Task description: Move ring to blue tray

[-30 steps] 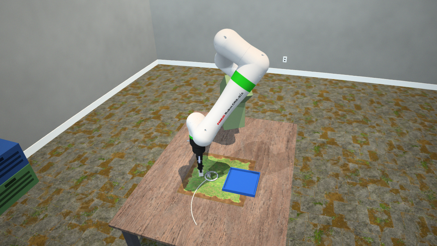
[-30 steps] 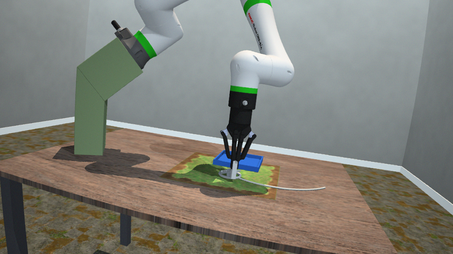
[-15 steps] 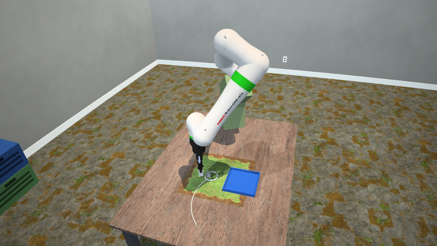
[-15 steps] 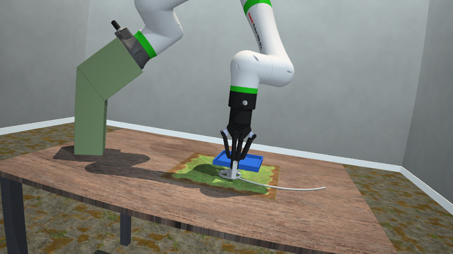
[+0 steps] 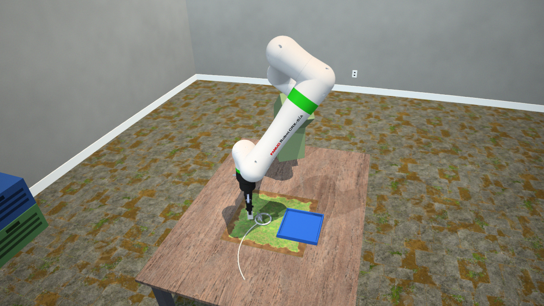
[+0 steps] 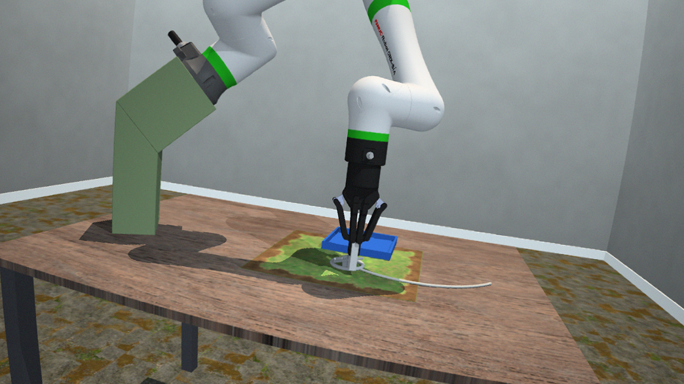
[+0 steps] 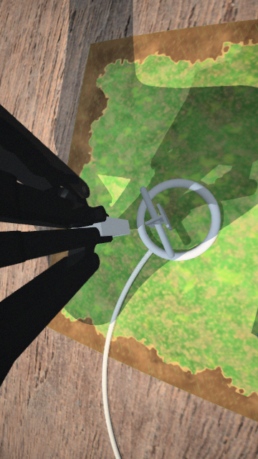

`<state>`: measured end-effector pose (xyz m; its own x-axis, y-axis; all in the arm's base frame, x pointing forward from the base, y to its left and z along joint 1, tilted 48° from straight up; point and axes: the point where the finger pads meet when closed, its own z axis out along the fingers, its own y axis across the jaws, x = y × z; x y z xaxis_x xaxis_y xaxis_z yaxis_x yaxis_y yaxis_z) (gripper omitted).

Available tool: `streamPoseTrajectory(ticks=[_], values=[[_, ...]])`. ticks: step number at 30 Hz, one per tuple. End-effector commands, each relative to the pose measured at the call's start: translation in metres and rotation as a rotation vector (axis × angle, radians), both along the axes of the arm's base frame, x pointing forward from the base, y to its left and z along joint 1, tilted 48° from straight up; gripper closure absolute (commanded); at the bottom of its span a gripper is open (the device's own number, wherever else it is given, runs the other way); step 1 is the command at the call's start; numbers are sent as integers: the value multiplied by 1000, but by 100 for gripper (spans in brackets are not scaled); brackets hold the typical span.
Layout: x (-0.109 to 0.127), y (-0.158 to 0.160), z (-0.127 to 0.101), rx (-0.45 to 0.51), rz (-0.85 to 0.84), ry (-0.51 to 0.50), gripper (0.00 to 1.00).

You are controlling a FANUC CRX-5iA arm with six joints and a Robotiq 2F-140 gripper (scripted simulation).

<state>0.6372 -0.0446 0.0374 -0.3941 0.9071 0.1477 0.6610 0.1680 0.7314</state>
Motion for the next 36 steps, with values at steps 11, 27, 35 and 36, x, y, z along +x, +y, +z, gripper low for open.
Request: streamPoseTrajectory(ticks=[11, 27, 35, 36], values=[[0, -1, 0, -1, -1, -1, 90], [2, 1, -2, -1, -1, -1, 90], [4, 2, -4, -1, -1, -1, 90], [4, 2, -4, -1, -1, -1, 90]])
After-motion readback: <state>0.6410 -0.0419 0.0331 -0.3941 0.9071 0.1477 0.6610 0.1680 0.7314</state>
